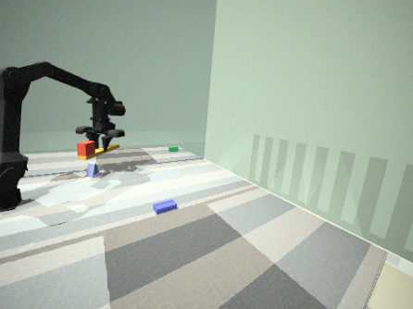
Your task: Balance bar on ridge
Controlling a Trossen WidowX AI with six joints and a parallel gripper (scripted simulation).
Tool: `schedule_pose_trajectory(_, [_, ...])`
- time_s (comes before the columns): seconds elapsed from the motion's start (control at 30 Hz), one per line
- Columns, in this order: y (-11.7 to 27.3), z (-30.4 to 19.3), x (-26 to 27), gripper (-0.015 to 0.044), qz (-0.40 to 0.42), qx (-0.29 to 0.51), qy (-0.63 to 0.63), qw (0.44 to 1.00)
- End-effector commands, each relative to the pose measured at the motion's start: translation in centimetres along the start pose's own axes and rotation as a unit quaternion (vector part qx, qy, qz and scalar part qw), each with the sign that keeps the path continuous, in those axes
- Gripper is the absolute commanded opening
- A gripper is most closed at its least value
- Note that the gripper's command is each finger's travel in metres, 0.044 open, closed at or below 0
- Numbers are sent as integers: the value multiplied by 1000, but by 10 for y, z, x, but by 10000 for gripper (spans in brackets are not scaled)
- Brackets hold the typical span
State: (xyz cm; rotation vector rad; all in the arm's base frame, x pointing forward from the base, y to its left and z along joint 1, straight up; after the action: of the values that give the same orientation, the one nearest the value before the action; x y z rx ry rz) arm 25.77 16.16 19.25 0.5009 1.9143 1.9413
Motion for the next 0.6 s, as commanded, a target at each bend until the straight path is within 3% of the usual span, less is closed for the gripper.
schedule_pose_trajectory(0.0, [4,10,11,0,-3,-5,-5,1000])
schedule_pose_trajectory(0.57, [-7,27,35,0,-2,-5,-12,1000])
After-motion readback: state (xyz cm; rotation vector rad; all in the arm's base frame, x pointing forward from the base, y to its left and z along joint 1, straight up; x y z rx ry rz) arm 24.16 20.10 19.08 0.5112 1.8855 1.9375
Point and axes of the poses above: the point midway between the two fingers, 35 mm back from their tips, its own y axis back along the fingers, its own x axis across the jaws, z = x × y, the point moved 4 cm from there along y, back along the fingers, and after that the axes turned 7 degrees about y, right-handed, at the moved point
